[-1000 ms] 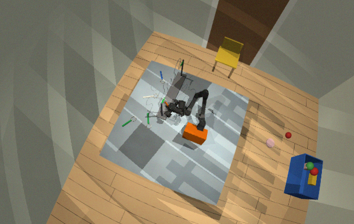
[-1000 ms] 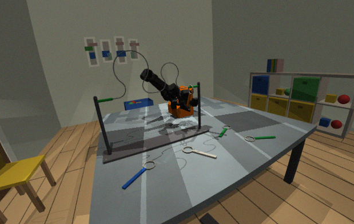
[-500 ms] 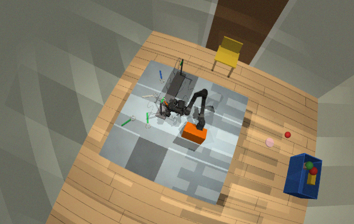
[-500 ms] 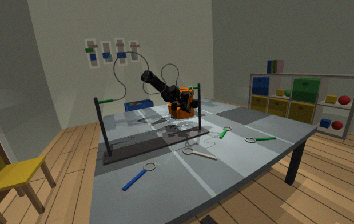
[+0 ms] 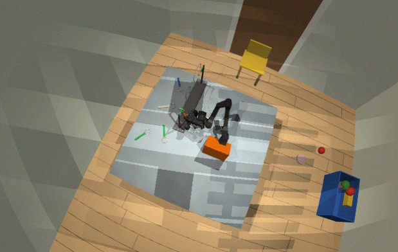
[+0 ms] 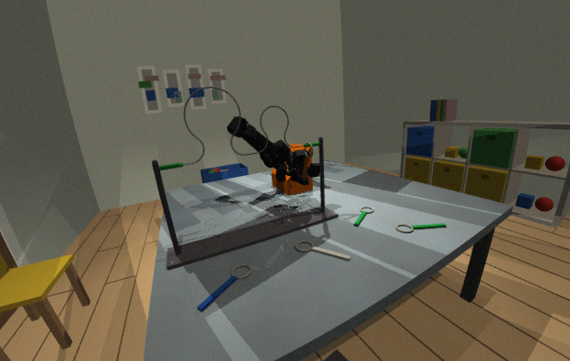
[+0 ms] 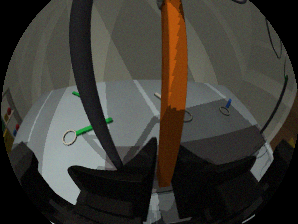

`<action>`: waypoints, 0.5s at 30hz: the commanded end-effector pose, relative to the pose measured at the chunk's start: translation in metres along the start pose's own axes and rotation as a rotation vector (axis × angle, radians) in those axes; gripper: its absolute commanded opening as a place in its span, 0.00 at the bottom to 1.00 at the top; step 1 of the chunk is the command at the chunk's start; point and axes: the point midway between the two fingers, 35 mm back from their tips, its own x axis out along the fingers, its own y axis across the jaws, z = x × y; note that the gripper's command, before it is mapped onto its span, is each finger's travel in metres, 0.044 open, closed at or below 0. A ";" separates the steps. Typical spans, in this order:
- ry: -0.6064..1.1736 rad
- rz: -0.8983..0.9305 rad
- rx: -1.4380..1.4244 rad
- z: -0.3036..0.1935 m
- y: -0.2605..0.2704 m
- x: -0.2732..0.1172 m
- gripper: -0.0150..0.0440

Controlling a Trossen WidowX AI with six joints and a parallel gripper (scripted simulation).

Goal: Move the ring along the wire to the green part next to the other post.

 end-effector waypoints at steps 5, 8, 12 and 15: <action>0.000 0.001 -0.001 0.001 0.000 -0.009 0.53; 0.001 0.002 -0.002 0.001 0.001 -0.021 0.53; 0.001 0.004 -0.004 0.001 0.001 -0.036 0.53; 0.001 0.005 -0.005 0.000 0.001 -0.047 0.53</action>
